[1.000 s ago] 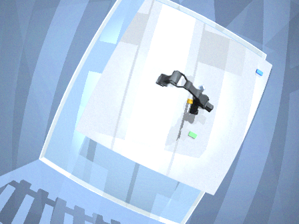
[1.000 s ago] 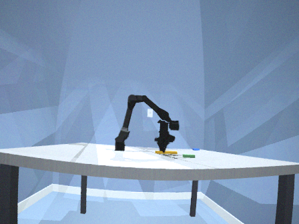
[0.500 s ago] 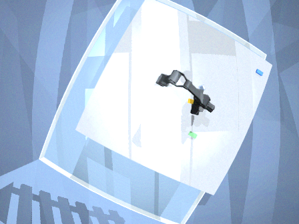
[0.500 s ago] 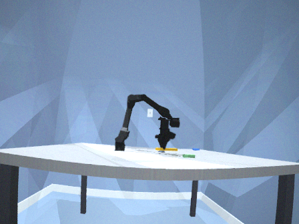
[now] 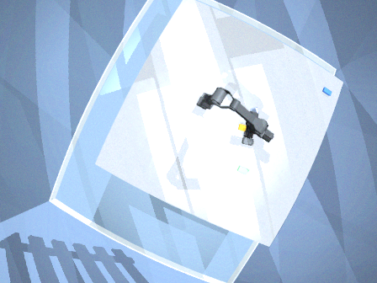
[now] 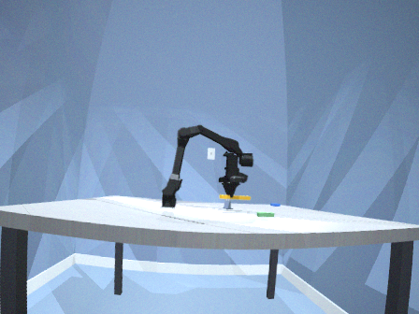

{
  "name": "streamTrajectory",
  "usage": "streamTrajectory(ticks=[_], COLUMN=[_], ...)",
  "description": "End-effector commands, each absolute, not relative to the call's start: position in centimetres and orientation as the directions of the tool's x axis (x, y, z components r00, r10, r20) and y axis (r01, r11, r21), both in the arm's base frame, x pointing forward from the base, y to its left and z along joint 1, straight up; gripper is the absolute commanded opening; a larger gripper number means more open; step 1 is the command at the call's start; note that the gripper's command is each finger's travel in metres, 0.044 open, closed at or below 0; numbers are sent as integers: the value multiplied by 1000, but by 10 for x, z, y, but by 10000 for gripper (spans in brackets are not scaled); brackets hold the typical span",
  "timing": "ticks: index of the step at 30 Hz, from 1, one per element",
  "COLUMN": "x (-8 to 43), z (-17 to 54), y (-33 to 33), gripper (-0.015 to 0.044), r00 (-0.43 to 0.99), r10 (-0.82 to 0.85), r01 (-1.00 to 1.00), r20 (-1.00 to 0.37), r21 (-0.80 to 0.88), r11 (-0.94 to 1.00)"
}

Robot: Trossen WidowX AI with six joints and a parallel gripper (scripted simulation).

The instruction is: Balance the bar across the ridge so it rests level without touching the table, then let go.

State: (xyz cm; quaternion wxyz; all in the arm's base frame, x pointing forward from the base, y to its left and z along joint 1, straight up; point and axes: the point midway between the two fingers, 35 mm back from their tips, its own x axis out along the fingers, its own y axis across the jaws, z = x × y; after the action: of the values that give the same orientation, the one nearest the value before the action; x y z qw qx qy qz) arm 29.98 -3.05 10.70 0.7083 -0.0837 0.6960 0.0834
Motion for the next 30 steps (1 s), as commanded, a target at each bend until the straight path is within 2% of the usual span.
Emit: streamTrajectory(ticks=[1, 13, 30], x=[300, 296, 298], z=[120, 144, 145], y=[-31, -28, 37], gripper=[0, 0, 0], r00=[24, 24, 24], r10=[-2, -2, 3], r01=[-237, -248, -503], r20=[-1000, -1000, -1000], r21=[-7, -8, -10], r11=[971, 969, 864])
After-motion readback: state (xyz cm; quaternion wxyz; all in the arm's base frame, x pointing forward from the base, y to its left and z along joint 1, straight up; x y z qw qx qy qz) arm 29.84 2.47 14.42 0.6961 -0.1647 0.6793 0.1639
